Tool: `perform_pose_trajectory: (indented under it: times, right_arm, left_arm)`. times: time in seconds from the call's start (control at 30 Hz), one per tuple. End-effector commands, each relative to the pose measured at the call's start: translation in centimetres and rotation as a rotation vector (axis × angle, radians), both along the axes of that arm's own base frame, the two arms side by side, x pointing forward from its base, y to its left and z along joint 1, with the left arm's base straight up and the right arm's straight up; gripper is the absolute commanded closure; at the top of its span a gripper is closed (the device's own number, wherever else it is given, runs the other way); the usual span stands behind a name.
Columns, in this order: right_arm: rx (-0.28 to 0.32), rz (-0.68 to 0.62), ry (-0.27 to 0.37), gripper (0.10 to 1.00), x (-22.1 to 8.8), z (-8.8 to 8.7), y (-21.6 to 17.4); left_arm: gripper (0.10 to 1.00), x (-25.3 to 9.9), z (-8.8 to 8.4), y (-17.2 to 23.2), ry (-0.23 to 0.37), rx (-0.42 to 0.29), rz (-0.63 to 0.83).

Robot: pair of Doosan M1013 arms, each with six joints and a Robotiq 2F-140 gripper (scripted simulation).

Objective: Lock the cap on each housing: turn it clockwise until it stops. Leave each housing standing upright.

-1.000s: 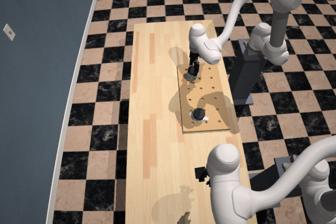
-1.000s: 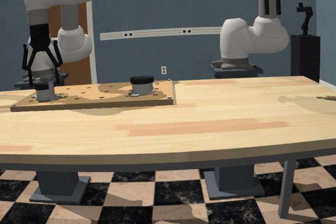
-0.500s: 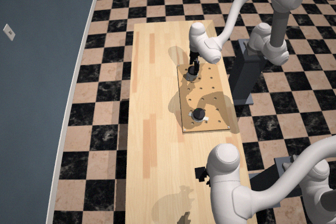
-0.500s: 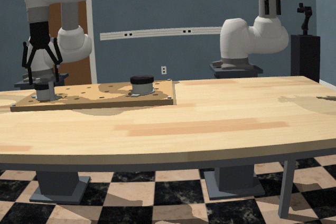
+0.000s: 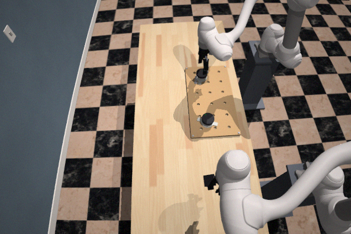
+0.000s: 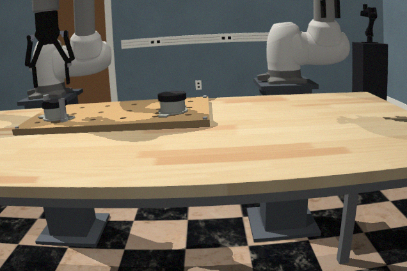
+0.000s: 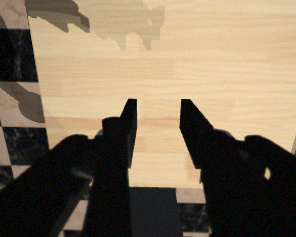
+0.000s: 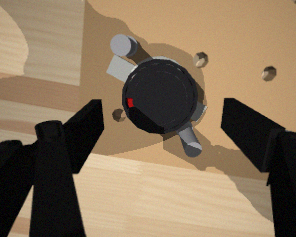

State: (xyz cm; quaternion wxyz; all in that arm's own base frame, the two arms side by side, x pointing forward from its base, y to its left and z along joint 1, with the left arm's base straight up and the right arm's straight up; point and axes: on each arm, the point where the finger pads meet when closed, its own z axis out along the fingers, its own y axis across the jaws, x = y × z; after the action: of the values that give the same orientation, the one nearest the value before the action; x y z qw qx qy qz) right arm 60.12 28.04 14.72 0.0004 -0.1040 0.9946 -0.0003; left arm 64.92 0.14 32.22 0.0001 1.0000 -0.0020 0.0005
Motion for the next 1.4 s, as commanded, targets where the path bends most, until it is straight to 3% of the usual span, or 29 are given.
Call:
perform_pose_trajectory:
  times: [0.0,0.13,1.0,1.13,1.37]
  right_arm:
    - [0.001,0.0,-0.001,0.366,0.0,1.8,0.0]
    - [0.0,0.0,0.0,0.366,0.0,3.3,0.0]
    - [0.0,0.0,0.002,0.403,0.0,2.8,0.0]
    - [0.0,0.064,0.002,0.403,0.0,2.6,0.0]
    - [0.001,0.286,0.002,0.403,0.0,2.1,0.0]
  left_arm:
    - [0.77,0.0,0.1,0.0,-0.001,0.0,0.0]
    - [0.77,0.0,0.1,0.0,-0.001,0.0,0.0]
    - [0.77,0.0,0.1,0.0,-0.001,0.0,0.0]
    - [0.77,0.0,0.1,0.0,-0.001,0.0,0.0]
    - [0.77,0.0,0.1,0.0,-0.001,0.0,0.0]
